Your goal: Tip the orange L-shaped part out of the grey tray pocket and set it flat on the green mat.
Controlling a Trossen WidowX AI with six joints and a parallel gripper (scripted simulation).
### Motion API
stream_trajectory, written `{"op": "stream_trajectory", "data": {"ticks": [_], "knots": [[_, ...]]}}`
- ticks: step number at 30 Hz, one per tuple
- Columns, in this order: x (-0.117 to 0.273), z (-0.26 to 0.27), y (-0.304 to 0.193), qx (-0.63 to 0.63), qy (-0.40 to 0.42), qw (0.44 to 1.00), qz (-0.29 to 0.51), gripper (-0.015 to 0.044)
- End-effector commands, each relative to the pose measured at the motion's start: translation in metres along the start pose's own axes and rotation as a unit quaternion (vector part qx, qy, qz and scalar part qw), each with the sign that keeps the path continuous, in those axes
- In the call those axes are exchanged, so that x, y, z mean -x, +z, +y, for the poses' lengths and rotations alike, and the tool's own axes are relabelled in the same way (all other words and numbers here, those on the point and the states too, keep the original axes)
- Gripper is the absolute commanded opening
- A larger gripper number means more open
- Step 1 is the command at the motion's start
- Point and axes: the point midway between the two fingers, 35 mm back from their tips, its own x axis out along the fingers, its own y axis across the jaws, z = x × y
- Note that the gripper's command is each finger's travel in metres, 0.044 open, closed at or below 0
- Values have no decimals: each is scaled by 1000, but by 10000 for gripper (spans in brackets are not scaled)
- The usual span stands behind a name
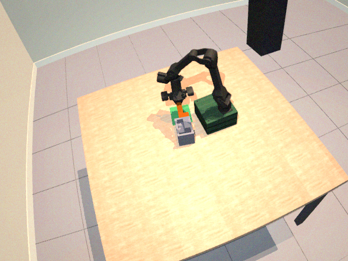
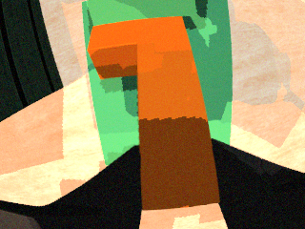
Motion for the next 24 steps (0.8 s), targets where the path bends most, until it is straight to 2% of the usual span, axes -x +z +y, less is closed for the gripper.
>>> {"op": "stream_trajectory", "data": {"ticks": [1, 16, 24], "knots": [[-4, 1, 1, -2, 1, 1000, -3, 0], [-3, 1, 1, 0, 2, 1000, -1, 0], [-3, 1, 1, 0, 2, 1000, -1, 210]]}}
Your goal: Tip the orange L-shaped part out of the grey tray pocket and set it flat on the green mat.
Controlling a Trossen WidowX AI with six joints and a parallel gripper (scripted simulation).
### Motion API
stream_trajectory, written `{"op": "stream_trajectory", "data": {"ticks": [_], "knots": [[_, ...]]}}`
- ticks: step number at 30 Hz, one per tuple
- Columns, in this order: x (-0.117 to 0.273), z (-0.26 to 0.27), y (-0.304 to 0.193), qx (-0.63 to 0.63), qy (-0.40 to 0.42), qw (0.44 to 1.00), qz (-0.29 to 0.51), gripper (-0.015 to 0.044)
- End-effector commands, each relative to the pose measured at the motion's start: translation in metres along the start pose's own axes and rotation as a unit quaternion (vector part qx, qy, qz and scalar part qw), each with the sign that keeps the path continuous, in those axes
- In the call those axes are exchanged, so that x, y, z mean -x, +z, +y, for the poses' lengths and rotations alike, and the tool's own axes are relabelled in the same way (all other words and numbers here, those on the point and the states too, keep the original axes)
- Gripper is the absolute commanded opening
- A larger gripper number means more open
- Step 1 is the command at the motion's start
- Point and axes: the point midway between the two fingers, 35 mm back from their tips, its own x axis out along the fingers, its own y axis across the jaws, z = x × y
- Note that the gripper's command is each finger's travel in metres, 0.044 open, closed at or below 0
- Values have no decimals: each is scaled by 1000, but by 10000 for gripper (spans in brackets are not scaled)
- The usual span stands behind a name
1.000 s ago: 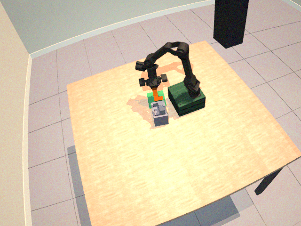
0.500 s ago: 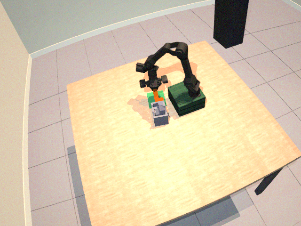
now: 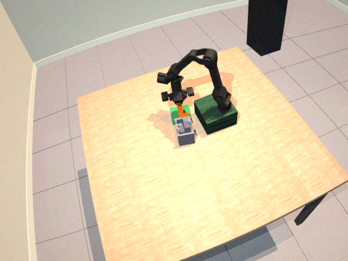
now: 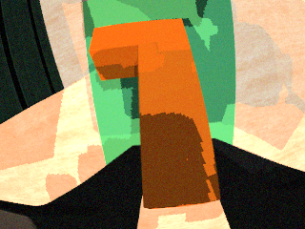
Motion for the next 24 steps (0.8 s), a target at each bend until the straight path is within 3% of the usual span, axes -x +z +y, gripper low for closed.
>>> {"op": "stream_trajectory", "data": {"ticks": [1, 7, 11, 24], "knots": [[0, 0, 0, 0, 0, 1000, 0, 236], [52, -3, -2, -1, -1, 1000, -1, 394], [88, 0, 0, -2, -1, 1000, -1, 400], [85, -4, -2, -3, -8, 1000, 6, 400]]}}
